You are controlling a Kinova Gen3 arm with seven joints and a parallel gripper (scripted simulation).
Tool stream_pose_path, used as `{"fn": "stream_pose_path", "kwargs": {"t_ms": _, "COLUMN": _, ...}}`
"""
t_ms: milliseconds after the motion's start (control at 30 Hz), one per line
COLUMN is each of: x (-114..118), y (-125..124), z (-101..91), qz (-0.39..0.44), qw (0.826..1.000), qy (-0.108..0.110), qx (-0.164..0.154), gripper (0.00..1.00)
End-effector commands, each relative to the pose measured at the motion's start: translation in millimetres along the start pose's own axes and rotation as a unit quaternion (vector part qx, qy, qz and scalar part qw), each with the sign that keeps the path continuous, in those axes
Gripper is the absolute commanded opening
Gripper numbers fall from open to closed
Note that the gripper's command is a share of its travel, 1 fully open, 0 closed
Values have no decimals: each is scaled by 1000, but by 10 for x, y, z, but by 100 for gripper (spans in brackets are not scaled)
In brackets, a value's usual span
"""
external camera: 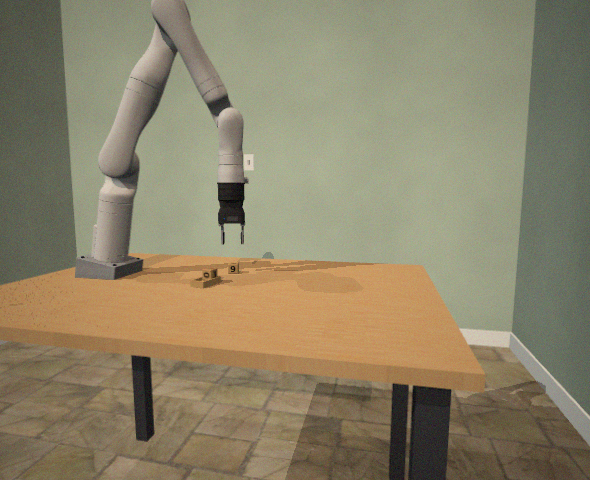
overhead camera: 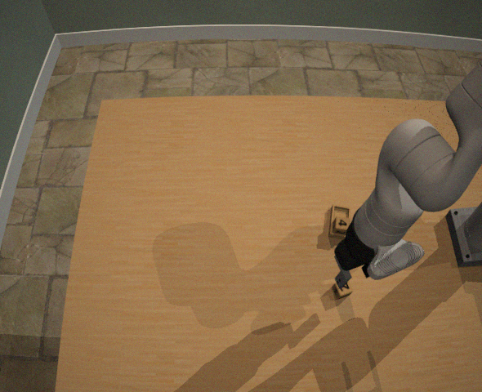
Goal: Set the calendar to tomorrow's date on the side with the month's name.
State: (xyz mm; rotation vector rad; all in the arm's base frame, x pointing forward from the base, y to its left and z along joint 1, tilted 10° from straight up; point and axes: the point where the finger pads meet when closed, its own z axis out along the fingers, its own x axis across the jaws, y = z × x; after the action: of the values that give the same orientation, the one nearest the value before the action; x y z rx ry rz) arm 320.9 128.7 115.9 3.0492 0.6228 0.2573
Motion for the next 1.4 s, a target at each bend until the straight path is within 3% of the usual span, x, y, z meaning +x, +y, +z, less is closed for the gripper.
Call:
{"fn": "stream_pose_path", "kwargs": {"t_ms": 0, "x": 7, "y": -3, "z": -5, "qz": 4, "qw": 1000, "qy": 1, "qx": 0, "gripper": 100}}
{"fn": "stream_pose_path", "kwargs": {"t_ms": 400, "x": 11, "y": 0, "z": -5, "qz": 10, "qw": 1000, "qy": 1, "qx": 0, "gripper": 100}}
{"fn": "stream_pose_path", "kwargs": {"t_ms": 433, "x": 11, "y": 0, "z": -5, "qz": 10, "qw": 1000, "qy": 1, "qx": 0, "gripper": 87}}
{"fn": "stream_pose_path", "kwargs": {"t_ms": 1367, "x": 11, "y": 0, "z": -5, "qz": 10, "qw": 1000, "qy": 1, "qx": 0, "gripper": 87}}
